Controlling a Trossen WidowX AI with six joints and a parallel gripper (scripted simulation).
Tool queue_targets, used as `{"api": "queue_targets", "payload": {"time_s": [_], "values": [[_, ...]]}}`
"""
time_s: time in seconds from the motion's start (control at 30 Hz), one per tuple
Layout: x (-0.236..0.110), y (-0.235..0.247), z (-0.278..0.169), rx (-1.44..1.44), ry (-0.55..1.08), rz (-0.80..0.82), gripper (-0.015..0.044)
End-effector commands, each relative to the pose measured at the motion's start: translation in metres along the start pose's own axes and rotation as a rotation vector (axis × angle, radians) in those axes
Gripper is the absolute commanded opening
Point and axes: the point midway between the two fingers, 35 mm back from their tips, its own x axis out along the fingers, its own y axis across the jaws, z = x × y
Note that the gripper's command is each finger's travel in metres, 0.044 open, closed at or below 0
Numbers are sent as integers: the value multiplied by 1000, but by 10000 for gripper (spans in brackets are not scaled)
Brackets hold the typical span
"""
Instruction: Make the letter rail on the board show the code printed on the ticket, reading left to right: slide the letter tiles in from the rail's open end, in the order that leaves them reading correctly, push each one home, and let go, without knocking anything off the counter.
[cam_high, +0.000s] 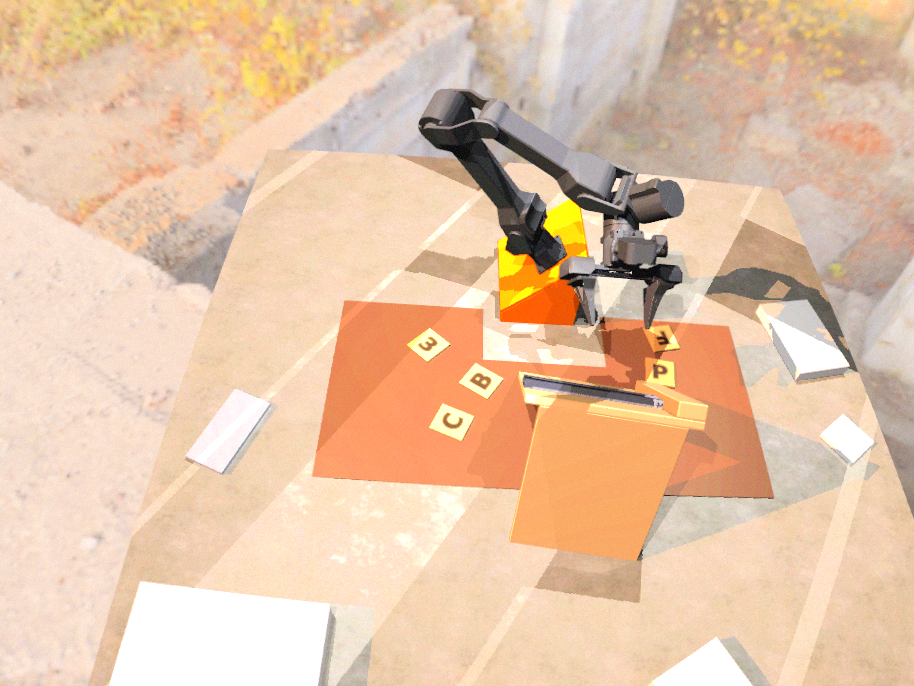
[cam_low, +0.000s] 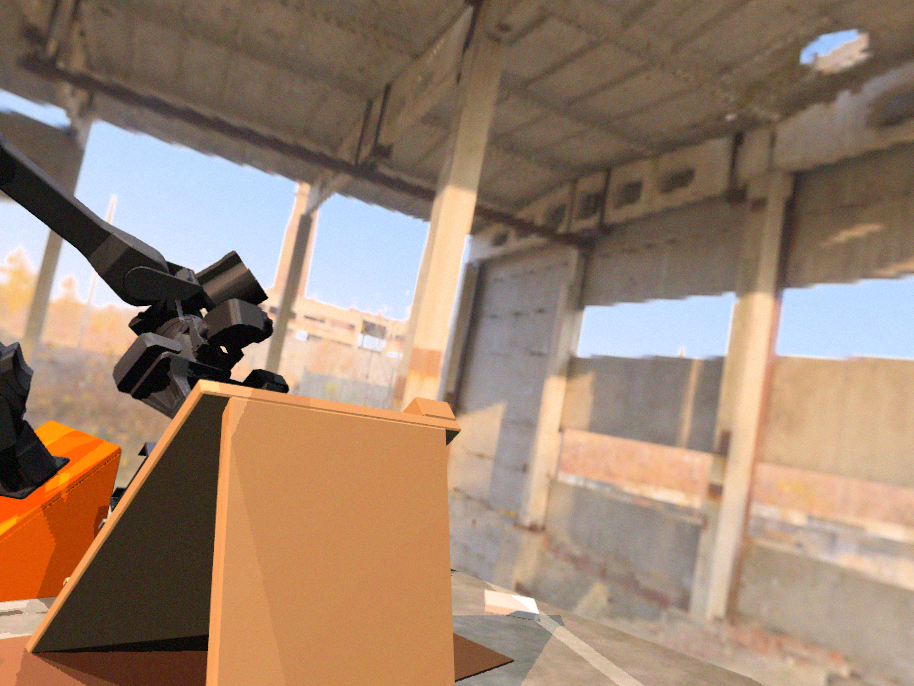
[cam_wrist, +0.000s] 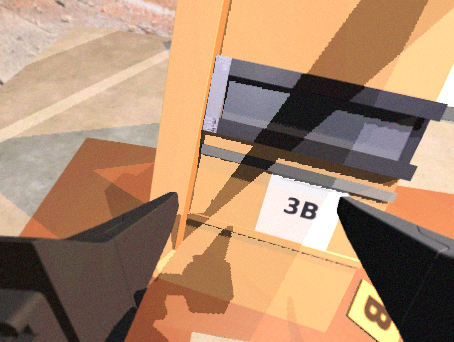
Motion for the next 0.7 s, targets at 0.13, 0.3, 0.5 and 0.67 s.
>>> {"api": "queue_targets", "payload": {"time_s": [0.13,0.3,0.5,0.67], "values": [[-5,-59,-41,198,24,-189,440],[-5,-59,-41,198,24,-189,440],[-5,-59,-41,198,24,-189,440],[-5,-59,-39,185,29,-185,440]]}}
